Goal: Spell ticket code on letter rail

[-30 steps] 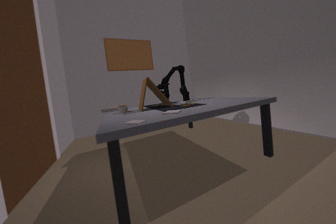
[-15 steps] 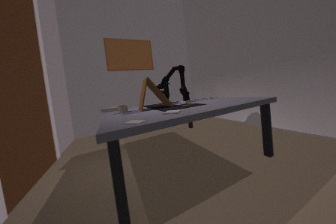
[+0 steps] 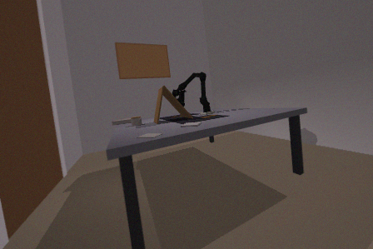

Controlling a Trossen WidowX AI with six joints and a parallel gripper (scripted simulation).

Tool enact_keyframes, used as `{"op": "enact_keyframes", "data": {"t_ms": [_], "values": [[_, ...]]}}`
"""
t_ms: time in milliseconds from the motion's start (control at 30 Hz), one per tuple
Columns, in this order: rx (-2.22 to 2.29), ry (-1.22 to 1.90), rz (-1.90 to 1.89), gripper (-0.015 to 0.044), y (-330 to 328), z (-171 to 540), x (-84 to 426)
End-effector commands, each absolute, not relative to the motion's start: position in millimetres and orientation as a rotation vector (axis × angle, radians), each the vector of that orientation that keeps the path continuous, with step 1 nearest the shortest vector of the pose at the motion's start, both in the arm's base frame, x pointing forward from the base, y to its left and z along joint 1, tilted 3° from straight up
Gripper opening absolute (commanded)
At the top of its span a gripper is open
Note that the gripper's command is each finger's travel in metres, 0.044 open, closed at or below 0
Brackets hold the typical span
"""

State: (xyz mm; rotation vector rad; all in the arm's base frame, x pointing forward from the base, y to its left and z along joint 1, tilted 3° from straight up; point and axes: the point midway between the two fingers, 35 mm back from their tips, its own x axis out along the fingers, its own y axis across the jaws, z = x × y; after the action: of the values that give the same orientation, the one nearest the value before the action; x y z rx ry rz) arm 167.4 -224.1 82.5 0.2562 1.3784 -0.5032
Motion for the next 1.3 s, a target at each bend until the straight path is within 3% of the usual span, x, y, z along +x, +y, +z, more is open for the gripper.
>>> {"op": "enact_keyframes", "data": {"t_ms": [0,1267], "values": [[0.198,1.319,-0.544,0.0000,-229.3,100.3,184.6],[-0.016,0.680,-0.633,0.0000,-167.2,265.1,313.0]]}}
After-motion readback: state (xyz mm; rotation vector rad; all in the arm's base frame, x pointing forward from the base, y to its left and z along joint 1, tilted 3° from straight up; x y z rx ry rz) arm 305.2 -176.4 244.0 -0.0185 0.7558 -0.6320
